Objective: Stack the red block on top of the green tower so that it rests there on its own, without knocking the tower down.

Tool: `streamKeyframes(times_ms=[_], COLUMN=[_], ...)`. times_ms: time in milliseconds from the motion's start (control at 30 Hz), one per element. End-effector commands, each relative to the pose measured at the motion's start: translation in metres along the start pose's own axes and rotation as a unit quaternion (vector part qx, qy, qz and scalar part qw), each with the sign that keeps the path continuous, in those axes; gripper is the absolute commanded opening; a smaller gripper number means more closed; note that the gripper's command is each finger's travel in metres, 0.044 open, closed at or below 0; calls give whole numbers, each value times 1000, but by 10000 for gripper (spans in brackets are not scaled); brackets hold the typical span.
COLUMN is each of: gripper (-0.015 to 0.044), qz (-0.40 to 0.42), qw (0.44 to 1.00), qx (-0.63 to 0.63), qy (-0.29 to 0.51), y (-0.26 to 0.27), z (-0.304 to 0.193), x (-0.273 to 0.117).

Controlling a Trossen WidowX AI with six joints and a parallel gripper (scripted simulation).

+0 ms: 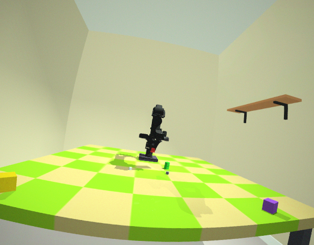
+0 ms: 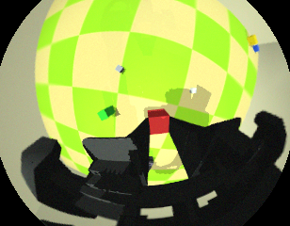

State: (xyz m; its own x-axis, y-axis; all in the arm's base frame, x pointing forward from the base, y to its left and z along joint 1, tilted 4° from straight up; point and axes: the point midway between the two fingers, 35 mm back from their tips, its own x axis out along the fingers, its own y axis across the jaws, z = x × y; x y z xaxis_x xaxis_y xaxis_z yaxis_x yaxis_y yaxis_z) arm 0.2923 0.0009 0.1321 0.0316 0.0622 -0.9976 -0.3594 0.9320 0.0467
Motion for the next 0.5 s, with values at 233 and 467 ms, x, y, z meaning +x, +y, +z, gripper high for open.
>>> streamKeyframes(times_ms=[233,467], gripper=[0,0], qz=[0,1], qw=[1000,1000], qx=[-2,-2], qy=[-3,-3], y=[3,37], z=[0,3], x=[-8,-8])
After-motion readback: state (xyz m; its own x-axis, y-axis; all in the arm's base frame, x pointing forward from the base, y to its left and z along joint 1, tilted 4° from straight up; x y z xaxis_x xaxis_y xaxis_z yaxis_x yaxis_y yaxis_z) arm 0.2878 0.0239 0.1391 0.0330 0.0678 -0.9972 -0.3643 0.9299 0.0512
